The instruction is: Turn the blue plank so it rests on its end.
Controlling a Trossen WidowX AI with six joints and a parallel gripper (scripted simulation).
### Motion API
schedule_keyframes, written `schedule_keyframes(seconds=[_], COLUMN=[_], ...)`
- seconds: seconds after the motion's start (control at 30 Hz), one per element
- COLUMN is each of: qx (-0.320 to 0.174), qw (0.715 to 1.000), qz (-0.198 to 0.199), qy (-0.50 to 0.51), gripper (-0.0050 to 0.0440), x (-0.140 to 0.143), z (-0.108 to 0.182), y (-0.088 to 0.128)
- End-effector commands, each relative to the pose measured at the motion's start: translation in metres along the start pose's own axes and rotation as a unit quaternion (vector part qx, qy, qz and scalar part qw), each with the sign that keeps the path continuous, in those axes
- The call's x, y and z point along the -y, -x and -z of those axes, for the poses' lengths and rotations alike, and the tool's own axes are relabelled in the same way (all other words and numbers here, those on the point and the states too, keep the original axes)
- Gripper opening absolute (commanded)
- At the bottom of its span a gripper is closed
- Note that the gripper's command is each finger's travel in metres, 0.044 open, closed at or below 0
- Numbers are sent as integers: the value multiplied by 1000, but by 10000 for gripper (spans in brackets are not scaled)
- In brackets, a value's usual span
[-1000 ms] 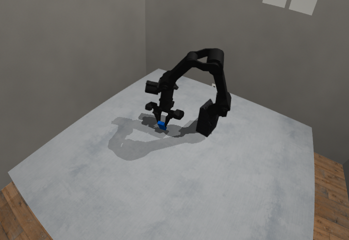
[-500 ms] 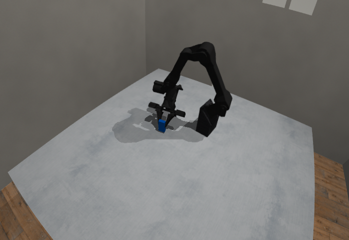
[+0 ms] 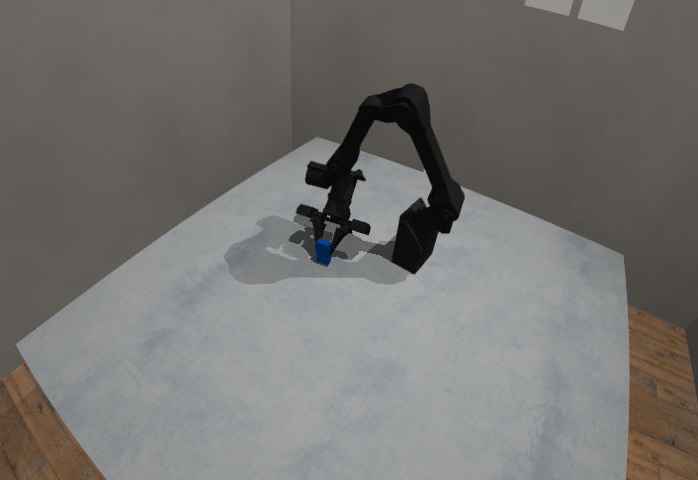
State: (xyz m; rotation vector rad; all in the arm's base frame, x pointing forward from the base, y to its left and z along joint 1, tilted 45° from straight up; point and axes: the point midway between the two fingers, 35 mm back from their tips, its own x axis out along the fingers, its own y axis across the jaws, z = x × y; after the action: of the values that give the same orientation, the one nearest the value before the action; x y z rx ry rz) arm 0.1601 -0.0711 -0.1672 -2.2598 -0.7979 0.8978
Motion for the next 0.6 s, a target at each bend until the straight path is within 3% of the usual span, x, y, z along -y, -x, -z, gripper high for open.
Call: schedule_keyframes(seconds=[0.0, 0.57], qx=[0, 0], qw=[1000, 1000], qz=[0, 0], qy=[1, 1], gripper=[125, 125], x=[0, 0], z=[0, -4], y=[-2, -6])
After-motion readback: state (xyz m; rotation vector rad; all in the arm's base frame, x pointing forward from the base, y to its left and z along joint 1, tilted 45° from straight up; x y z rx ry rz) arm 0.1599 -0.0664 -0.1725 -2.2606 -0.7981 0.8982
